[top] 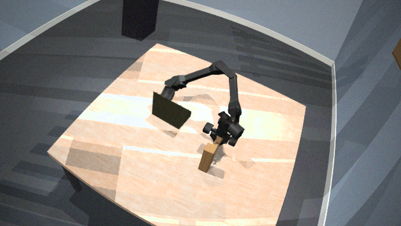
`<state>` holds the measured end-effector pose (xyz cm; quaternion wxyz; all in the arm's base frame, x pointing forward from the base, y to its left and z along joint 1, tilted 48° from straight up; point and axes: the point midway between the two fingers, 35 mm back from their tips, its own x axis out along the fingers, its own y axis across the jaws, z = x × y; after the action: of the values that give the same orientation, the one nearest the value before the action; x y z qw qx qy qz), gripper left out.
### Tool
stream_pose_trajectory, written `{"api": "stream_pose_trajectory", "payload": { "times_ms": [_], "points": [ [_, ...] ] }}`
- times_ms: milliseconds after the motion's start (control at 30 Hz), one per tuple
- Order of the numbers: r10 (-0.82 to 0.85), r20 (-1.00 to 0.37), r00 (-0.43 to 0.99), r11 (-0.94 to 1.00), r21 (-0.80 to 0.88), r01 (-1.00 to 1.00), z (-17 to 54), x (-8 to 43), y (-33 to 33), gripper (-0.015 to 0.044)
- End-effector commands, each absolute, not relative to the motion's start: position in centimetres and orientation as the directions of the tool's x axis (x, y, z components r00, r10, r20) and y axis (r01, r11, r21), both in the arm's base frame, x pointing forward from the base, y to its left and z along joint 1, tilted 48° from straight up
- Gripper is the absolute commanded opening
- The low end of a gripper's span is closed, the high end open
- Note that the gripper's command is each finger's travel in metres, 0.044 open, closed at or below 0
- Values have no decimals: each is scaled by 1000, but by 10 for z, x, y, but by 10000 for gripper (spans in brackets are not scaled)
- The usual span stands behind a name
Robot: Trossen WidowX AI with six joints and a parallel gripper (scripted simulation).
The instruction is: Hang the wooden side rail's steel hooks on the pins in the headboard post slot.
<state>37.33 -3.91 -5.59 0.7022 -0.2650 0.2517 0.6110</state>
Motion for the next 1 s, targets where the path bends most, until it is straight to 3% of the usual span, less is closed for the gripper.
{"api": "stream_pose_trajectory", "payload": {
  "times_ms": [0,967],
  "points": [
    [720,-680,138,125,-69,-990,-56,373,-46,0],
    [720,-680,139,125,-69,-990,-59,374,-48,0]
  ]
}}
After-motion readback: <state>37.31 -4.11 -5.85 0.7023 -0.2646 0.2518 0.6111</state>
